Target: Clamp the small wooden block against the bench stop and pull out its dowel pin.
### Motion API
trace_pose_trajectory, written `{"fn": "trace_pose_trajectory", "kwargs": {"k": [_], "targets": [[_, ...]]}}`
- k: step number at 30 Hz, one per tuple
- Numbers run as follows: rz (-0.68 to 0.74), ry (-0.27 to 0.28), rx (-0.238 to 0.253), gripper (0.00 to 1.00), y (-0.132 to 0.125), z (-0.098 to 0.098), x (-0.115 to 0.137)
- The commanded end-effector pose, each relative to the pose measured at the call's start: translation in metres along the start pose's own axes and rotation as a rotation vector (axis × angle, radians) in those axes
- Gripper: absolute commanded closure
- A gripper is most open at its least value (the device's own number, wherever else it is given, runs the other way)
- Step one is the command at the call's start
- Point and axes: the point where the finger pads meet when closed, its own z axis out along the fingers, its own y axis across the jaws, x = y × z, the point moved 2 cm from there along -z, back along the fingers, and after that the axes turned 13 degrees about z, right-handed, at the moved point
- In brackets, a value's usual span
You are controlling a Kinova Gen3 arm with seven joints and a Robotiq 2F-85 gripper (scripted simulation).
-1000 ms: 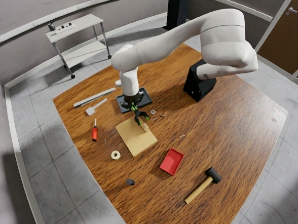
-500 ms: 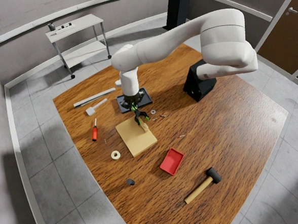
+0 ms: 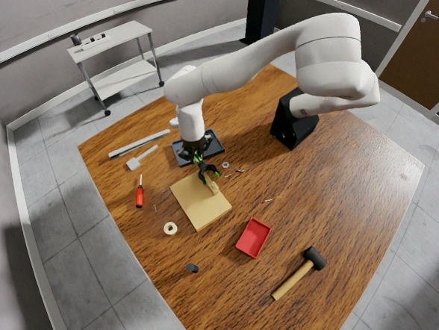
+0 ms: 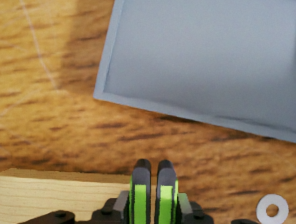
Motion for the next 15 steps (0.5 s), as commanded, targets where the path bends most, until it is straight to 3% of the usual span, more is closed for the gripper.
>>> {"fn": "trace_pose_trajectory", "kwargs": {"k": [1, 15], "targets": [[0.000, 0.000, 0.002, 0.68, -0.0006, -0.0008, 0.0002], [0.000, 0.000, 0.002, 0.68, -0.0005, 0.0038, 0.0002]]}}
